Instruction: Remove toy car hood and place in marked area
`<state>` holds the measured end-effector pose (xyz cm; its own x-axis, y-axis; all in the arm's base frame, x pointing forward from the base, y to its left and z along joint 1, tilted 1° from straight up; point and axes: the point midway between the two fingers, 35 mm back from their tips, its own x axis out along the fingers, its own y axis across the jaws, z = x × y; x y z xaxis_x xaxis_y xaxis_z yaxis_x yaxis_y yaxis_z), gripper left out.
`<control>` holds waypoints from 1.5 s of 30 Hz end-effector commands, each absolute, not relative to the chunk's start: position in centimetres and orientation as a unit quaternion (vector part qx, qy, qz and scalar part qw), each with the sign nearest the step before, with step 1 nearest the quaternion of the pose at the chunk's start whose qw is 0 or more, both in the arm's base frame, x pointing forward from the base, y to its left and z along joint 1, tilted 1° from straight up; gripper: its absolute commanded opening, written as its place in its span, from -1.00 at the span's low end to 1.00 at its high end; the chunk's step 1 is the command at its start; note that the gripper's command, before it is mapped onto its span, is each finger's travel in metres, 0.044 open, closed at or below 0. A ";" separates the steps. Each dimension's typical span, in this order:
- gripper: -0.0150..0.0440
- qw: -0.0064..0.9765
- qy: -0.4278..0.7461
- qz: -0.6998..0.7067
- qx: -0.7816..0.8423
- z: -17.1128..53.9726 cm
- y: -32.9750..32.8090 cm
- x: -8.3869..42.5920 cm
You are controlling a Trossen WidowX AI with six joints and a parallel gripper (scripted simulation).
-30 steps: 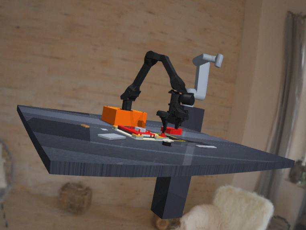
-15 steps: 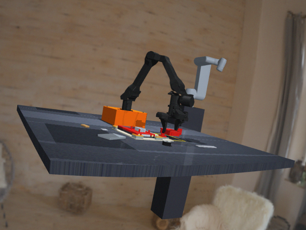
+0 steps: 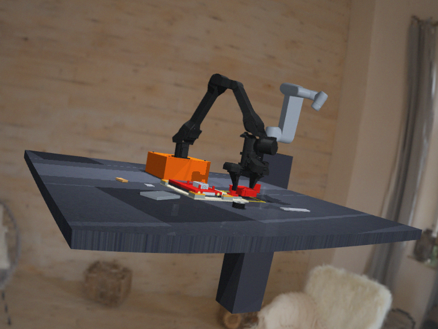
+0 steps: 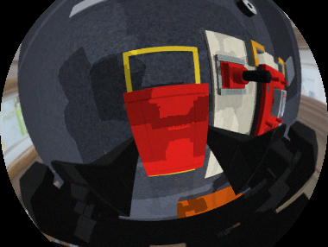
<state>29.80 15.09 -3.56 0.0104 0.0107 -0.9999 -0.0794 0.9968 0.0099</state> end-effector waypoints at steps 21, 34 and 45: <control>0.04 0.710 0.703 0.032 -0.024 -4.3 15.1 29.8; 1.00 0.710 0.703 0.032 -0.024 -3.6 15.1 29.9; 1.00 0.711 0.702 0.031 -0.025 2.8 15.1 29.8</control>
<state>30.01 15.20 2.32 0.0236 0.0172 -0.9996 -0.0797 0.9967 0.0153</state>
